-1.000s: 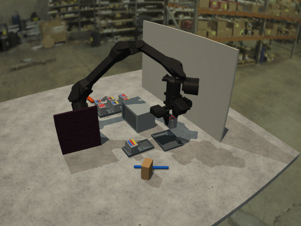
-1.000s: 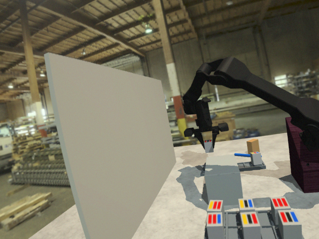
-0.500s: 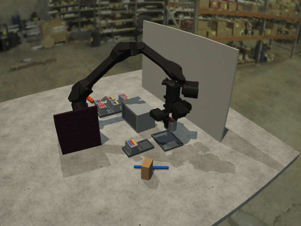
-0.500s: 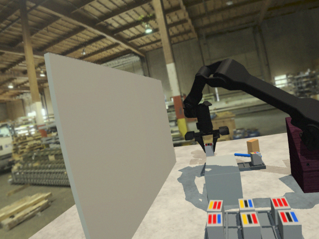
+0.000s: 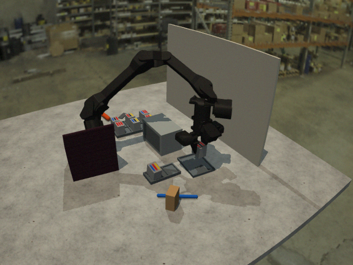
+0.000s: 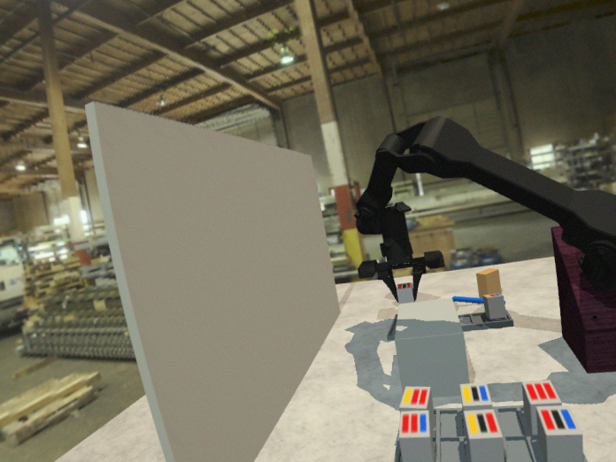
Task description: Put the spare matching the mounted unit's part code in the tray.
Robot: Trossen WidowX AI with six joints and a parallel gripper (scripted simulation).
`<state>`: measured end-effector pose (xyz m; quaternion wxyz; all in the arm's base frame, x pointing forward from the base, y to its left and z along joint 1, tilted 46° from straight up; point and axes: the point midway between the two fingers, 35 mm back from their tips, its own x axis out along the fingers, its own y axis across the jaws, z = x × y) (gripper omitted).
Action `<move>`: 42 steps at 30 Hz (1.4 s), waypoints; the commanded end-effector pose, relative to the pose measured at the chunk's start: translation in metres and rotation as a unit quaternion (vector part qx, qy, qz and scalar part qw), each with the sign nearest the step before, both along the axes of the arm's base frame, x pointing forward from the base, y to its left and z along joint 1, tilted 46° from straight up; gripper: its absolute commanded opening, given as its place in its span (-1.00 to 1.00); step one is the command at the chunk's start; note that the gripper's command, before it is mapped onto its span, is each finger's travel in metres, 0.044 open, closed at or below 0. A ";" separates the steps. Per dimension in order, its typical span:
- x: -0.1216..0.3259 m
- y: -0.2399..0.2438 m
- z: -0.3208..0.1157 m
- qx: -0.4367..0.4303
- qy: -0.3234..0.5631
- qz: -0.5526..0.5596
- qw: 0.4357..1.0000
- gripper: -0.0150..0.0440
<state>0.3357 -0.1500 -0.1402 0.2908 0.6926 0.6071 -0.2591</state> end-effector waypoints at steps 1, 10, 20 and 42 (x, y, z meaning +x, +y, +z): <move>0.000 0.002 -0.002 0.002 0.000 -0.005 1.000 -0.49; 0.000 0.009 -0.008 0.003 0.000 -0.005 1.000 -0.49; 0.000 0.017 -0.015 0.003 0.000 -0.005 1.000 -0.49; 0.000 0.030 -0.025 0.003 -0.001 0.000 1.000 -0.14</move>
